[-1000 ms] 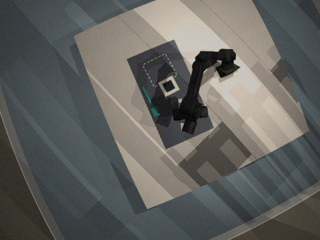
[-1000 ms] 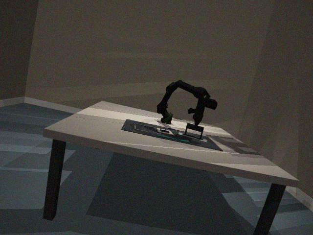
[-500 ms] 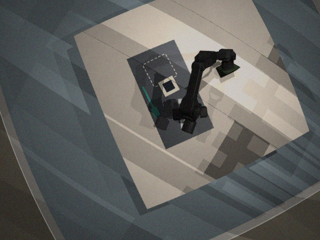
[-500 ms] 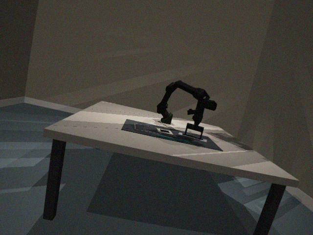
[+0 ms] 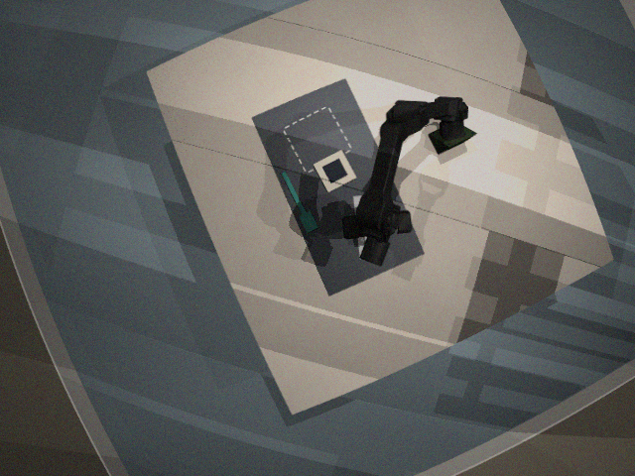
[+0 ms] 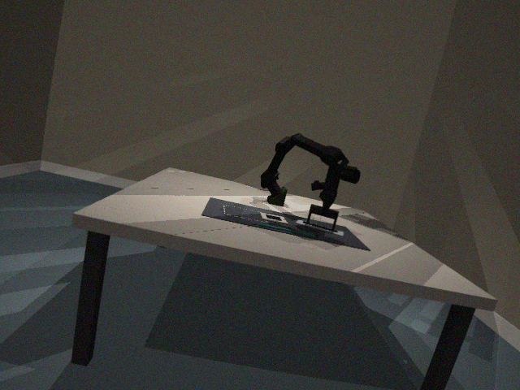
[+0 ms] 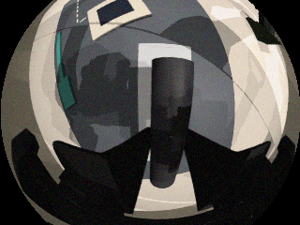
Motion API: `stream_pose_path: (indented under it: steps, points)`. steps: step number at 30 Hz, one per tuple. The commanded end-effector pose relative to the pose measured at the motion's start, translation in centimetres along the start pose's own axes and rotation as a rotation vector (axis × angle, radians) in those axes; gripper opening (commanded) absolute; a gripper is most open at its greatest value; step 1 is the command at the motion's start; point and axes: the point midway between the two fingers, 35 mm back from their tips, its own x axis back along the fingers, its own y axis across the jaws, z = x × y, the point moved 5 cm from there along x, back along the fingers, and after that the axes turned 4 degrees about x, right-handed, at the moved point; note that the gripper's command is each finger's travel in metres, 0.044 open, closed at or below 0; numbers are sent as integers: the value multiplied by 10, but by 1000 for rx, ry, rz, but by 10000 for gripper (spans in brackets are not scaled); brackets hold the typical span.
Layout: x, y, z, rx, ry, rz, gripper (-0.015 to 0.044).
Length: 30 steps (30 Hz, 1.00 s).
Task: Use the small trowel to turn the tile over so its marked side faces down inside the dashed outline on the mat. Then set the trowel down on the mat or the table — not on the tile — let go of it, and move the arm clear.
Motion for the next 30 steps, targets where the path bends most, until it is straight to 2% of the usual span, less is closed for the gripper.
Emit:
stream_pose_path:
  steps: [1,25,30]
  points:
    - [0,0,0,2,-1,-1,130]
    - [0,0,0,671,-2,-1,130]
    - [0,0,0,690,-2,-1,130]
